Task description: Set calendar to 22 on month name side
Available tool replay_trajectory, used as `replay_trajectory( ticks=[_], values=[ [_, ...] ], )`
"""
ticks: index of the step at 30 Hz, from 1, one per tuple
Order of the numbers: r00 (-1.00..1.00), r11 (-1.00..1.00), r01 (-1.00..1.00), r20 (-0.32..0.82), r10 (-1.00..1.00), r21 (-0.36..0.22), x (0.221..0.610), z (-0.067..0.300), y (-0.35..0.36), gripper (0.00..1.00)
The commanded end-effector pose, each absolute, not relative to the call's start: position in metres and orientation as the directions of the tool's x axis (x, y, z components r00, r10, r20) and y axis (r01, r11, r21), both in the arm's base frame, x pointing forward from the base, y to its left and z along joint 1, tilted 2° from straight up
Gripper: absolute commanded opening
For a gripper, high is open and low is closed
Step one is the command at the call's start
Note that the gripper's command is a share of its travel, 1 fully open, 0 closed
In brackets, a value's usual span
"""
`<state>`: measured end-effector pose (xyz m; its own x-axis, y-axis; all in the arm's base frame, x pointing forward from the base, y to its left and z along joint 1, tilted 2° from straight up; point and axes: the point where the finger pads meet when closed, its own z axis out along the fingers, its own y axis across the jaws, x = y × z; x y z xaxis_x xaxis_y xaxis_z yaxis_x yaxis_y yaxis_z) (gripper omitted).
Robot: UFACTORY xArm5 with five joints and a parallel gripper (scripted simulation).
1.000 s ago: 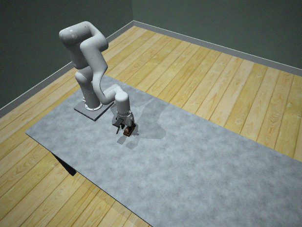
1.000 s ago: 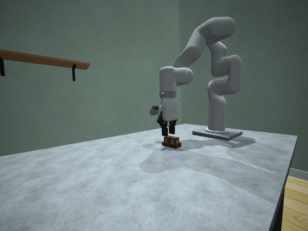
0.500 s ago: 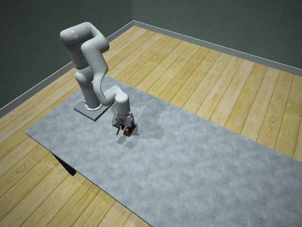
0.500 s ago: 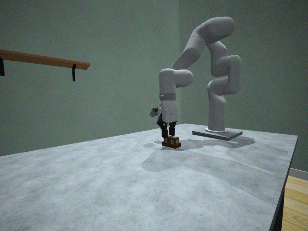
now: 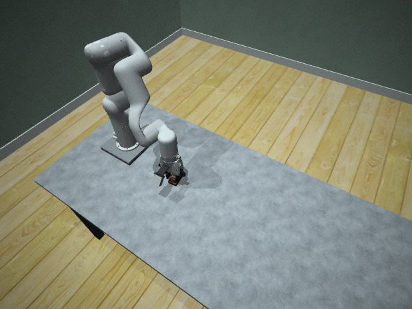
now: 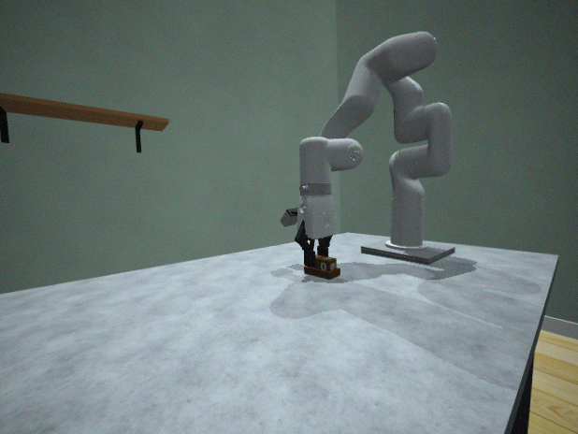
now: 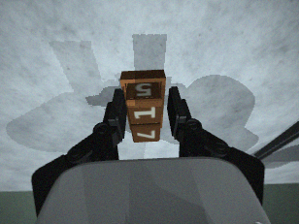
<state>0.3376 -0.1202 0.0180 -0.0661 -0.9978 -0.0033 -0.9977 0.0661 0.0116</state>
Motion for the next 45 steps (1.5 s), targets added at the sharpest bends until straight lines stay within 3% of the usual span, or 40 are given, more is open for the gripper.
replay_trajectory(
  ticks=[1,39,40,45],
  values=[
    [-0.066,0.066,-0.998,-0.002,-0.998,0.008,0.3389,0.0179,-0.1207,0.49],
    [-0.066,0.066,-0.998,-0.002,-0.998,0.008,0.3389,0.0178,-0.1207,0.49],
    [-0.066,0.066,-0.998,-0.002,-0.998,0.008,0.3389,0.0178,-0.1207,0.29],
    [-0.066,0.066,-0.998,-0.002,-0.998,0.008,0.3389,0.0178,-0.1207,0.29]
  ],
)
